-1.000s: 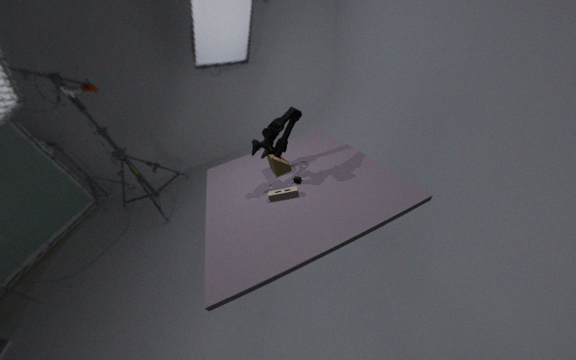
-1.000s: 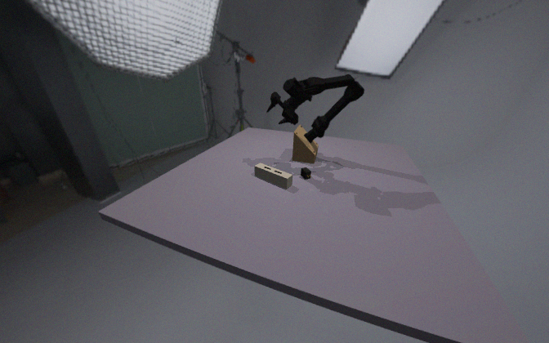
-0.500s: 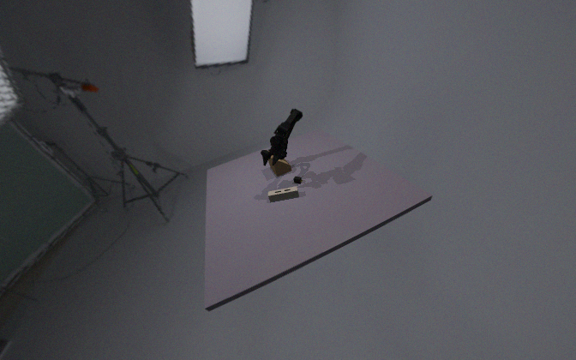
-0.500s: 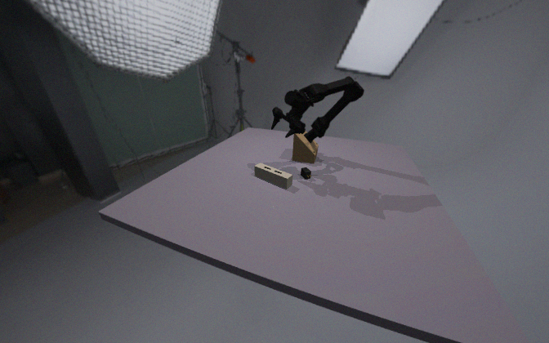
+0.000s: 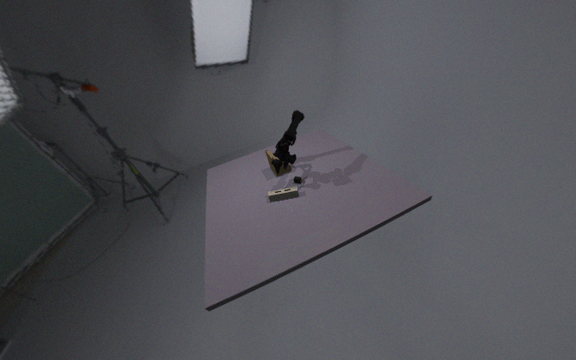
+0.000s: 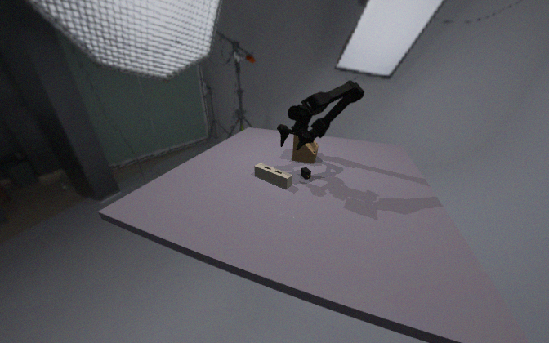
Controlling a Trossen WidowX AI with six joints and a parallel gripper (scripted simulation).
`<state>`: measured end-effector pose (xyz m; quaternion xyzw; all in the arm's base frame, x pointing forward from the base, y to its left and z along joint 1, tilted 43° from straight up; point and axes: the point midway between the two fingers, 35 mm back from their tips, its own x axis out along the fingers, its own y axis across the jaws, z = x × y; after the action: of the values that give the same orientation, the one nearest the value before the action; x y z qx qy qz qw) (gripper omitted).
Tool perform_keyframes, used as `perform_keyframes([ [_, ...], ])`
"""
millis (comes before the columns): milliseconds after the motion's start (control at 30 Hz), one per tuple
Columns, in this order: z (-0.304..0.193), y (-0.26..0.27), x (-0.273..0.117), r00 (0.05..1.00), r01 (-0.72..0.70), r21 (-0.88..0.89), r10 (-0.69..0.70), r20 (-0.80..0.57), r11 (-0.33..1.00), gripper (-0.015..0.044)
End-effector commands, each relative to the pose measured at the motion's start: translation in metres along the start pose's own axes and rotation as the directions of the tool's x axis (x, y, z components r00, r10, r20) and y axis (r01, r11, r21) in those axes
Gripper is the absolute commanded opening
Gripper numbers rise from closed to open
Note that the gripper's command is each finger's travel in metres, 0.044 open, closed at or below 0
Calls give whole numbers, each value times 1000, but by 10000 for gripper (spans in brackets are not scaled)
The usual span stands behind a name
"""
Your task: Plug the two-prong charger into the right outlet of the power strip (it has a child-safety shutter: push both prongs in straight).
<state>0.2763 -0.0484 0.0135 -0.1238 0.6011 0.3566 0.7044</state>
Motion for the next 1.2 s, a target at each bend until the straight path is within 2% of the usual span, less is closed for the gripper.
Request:
perform_keyframes([
  [0,19,16,8,996,-76,-14,77,36,997,440],
  [533,73,72,27,938,-319,-74,326,121,945,440],
  [1167,77,80,43,937,-322,-75,329,121,944,440],
])
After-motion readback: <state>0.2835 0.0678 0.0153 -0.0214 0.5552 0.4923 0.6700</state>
